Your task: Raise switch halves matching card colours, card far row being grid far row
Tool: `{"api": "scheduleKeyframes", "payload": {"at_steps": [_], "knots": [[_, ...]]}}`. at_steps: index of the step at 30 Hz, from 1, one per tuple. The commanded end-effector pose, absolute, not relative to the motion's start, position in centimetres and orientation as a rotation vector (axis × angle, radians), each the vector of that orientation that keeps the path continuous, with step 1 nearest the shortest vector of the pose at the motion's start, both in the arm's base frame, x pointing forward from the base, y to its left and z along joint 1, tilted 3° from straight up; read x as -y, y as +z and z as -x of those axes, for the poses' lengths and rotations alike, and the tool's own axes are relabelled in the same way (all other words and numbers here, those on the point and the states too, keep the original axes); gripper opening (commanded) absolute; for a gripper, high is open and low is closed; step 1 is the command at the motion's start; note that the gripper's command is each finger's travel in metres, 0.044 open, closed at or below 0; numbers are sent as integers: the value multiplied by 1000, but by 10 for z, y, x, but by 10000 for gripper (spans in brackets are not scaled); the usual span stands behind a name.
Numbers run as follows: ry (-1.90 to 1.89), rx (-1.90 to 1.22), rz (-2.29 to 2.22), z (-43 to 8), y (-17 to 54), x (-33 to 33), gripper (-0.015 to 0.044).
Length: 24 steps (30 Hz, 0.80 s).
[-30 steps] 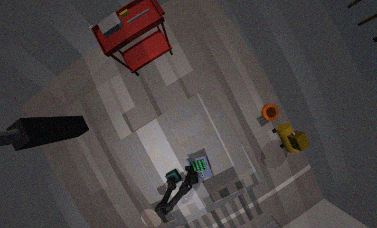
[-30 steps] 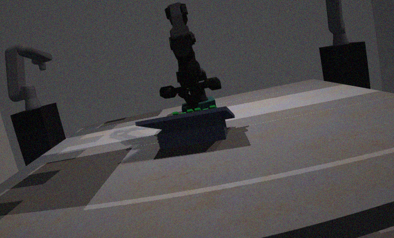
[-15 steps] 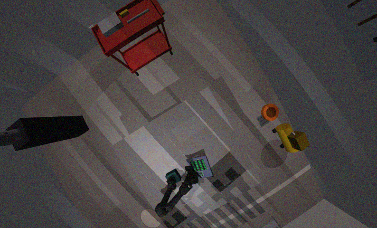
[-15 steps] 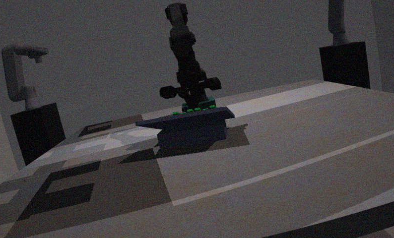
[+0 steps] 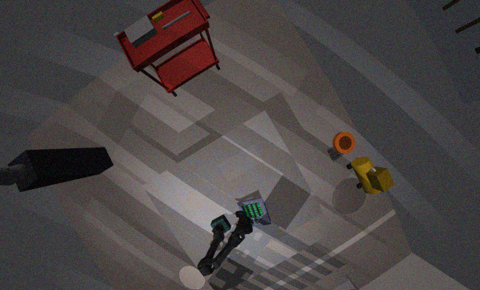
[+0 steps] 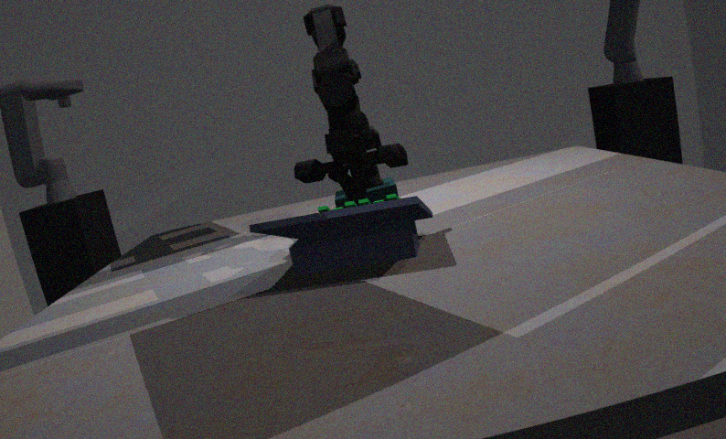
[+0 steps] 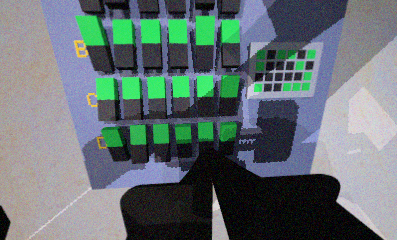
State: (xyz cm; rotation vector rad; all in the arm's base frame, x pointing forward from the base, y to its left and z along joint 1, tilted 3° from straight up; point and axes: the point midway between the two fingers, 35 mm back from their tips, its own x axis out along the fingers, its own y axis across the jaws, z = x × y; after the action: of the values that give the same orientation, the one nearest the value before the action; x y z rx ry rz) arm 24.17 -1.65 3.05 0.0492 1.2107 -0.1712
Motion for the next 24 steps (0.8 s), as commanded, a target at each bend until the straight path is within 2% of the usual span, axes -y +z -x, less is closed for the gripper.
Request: {"api": "scheduleKeyframes", "payload": {"at_steps": [1, 24], "knots": [[-166, -1210, -48, -242, 30, 16, 0], [-166, -1210, -48, -243, 27, 16, 0]]}}
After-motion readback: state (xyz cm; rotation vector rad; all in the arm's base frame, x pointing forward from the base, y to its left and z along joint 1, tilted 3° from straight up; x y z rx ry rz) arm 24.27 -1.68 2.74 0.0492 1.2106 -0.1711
